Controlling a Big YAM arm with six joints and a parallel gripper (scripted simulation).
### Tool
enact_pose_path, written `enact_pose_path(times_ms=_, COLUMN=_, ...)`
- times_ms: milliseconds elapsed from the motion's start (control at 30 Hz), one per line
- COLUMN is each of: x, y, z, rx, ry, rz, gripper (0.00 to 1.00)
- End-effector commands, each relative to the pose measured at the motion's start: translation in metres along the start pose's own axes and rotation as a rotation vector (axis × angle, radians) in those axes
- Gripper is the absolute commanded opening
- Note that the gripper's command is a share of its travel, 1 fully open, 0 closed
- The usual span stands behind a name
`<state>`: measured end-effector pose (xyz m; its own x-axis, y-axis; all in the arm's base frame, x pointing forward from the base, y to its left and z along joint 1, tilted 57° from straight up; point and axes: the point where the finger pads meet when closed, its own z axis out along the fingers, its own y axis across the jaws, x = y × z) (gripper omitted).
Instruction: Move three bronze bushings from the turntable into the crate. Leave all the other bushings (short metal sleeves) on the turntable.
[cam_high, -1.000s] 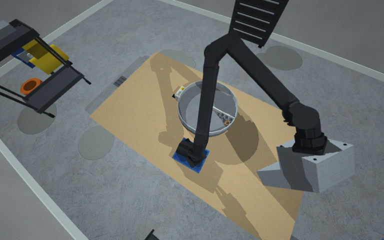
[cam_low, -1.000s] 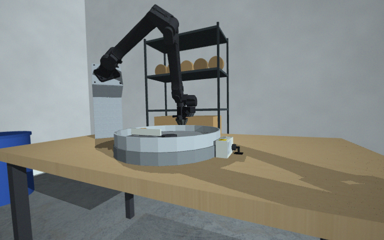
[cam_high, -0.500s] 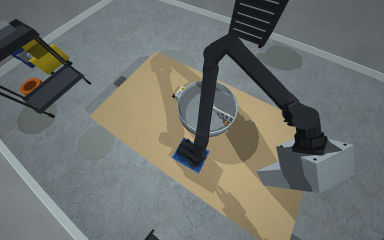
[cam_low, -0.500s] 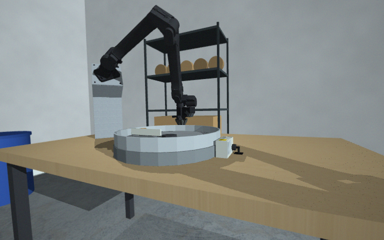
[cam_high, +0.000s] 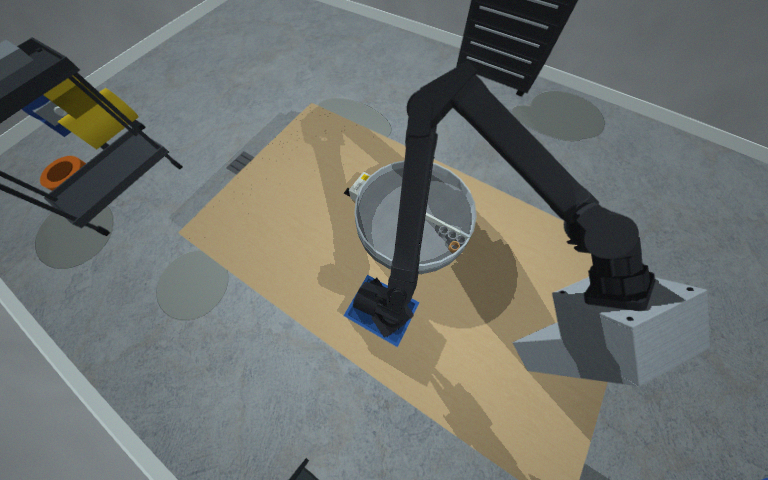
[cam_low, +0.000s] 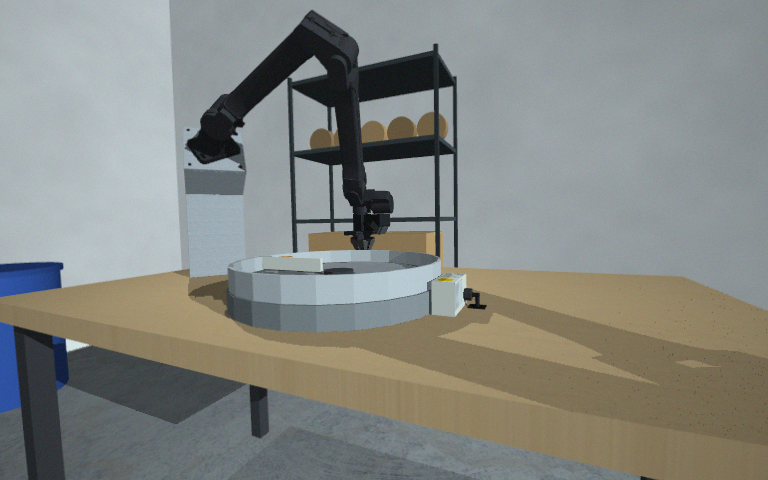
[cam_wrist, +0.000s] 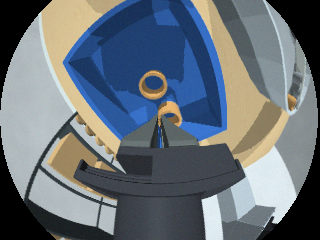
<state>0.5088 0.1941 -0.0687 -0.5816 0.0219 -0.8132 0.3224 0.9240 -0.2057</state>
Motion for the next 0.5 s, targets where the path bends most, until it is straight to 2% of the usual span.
enact_pose_path(times_ms=0, x=0.0012, y=0.0056, z=-0.0057, rx=-0.015, ry=-0.006, rz=-0.009, gripper=0.00)
enact_pose_path(times_ms=467, x=0.0033, y=0.0019, z=0.0020, rx=-0.005, ry=-0.001, rz=-0.011, gripper=0.00)
